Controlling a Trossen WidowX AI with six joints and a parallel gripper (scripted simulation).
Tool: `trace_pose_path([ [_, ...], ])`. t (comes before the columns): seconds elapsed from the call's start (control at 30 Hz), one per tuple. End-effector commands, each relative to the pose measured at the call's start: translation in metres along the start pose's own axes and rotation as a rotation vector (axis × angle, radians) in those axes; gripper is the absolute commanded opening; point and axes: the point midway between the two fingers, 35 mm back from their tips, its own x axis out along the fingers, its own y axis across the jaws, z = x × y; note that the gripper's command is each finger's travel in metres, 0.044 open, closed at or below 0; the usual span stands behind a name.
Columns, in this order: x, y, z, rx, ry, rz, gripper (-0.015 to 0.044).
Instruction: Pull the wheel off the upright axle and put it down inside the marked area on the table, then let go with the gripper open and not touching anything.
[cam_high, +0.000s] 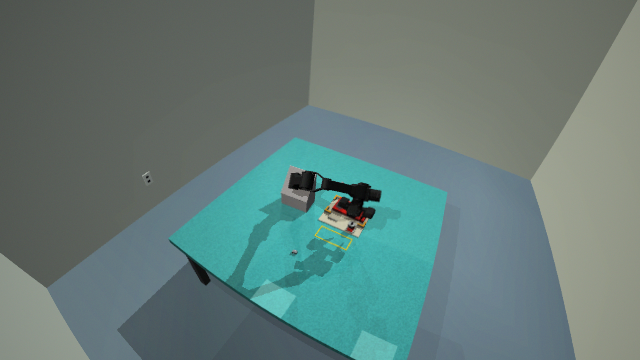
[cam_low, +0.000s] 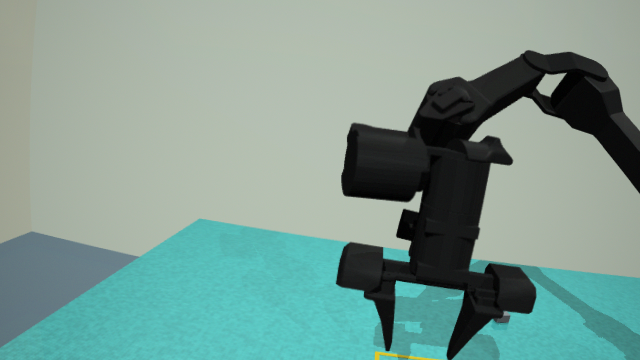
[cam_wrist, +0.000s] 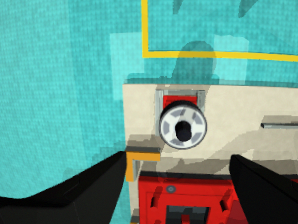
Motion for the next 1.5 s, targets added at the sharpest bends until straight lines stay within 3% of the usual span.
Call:
trace_pose_path([
  [0.0,0.035,-0.004,0.002,-0.006,-0.009,-0.016,0.0300],
  [0.1,0.055,-0.006,0.003,-0.006,-0.013,-0.016,0.0300],
  [0.27,0.056,-0.006,0.003,-0.006,-0.013,-0.016,0.0300],
  [0.4,0.053,-0.007,0.003,-0.002,-0.009,-0.023,0.0195],
  [0.67,0.053,-0.007,0.003,-0.002,-0.009,-0.023,0.0142],
  [0.87,0.052,-0.007,0.003,-0.003,-0.009,-0.023,0.0000],
  [1.47,0.046,-0.006,0.003,-0.003,-0.009,-0.022,0.0000],
])
